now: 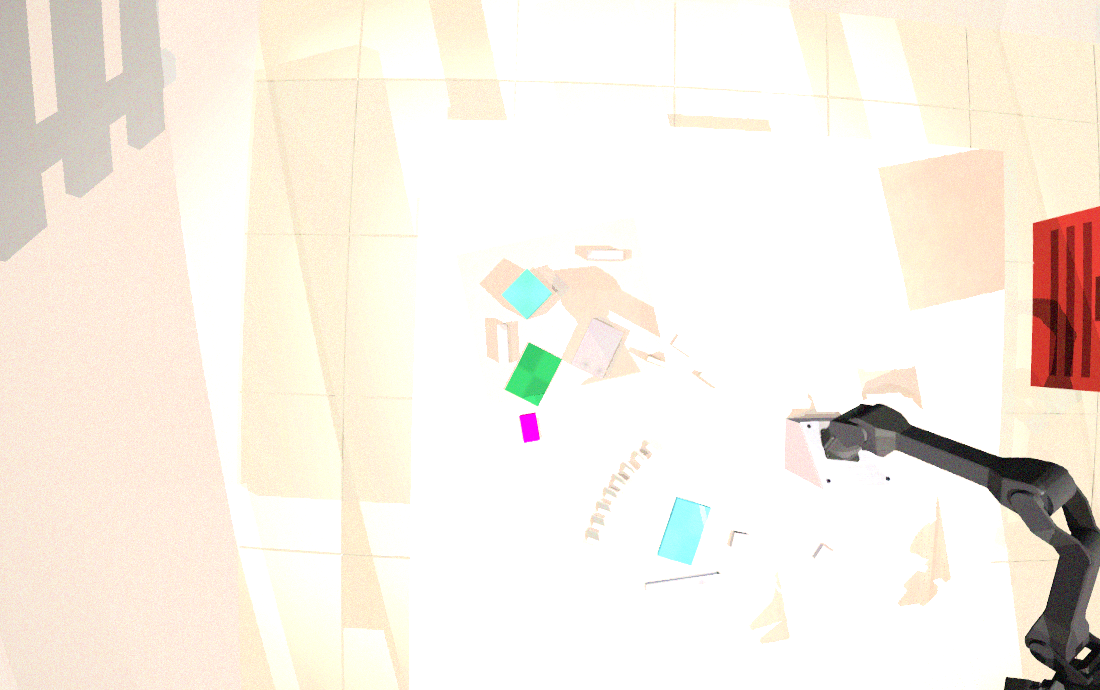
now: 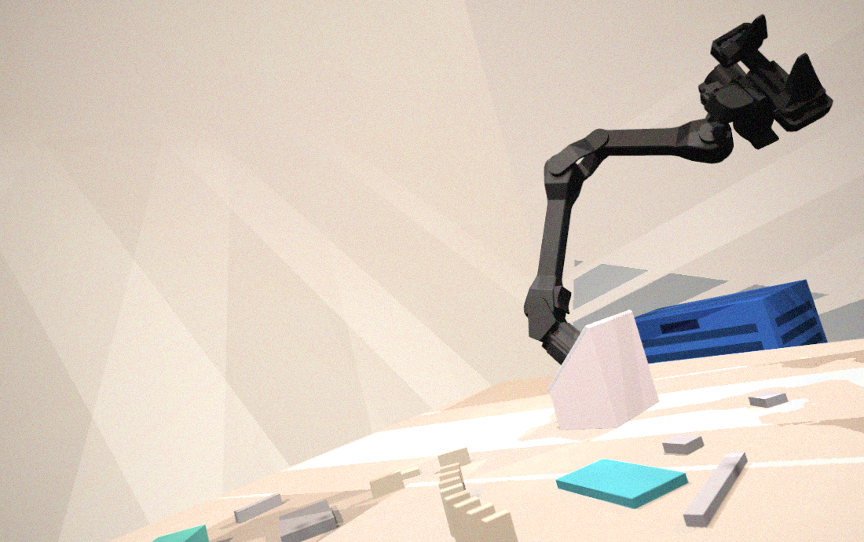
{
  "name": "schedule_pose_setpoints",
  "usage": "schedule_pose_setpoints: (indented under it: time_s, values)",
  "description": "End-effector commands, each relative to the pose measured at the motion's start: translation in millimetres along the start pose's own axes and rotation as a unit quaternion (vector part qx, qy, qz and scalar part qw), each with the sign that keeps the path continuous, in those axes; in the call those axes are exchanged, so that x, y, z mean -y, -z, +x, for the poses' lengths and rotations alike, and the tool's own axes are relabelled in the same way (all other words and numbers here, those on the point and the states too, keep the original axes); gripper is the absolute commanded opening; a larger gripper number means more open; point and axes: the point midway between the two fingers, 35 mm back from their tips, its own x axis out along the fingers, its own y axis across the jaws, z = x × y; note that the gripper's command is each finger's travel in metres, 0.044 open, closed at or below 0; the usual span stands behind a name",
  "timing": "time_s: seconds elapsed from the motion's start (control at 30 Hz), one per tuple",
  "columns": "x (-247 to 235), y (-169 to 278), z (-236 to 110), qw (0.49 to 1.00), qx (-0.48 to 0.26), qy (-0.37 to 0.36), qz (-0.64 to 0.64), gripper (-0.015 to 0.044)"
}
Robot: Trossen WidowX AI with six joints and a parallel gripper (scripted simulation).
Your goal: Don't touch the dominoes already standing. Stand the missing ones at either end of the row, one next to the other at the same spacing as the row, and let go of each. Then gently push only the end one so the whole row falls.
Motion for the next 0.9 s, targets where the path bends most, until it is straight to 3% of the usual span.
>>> schedule_pose_setpoints:
  time_s: [0.0,0.17,0.37,0.6,0.87]
  values:
    - [-0.3,-1.6,2.7,1.0,0.002,0.001,-0.007,0.0426]
    - [-4.2,-49.0,68.2,0.978,0.041,0.044,-0.198,0.044]
    - [-1.5,-129.9,142.5,0.893,0.063,0.128,-0.426,0.044]
    - [12.3,-244.9,202.2,0.741,0.035,0.241,-0.626,0.044]
    - [35.4,-380.2,224.7,0.512,-0.06,0.36,-0.777,0.044]
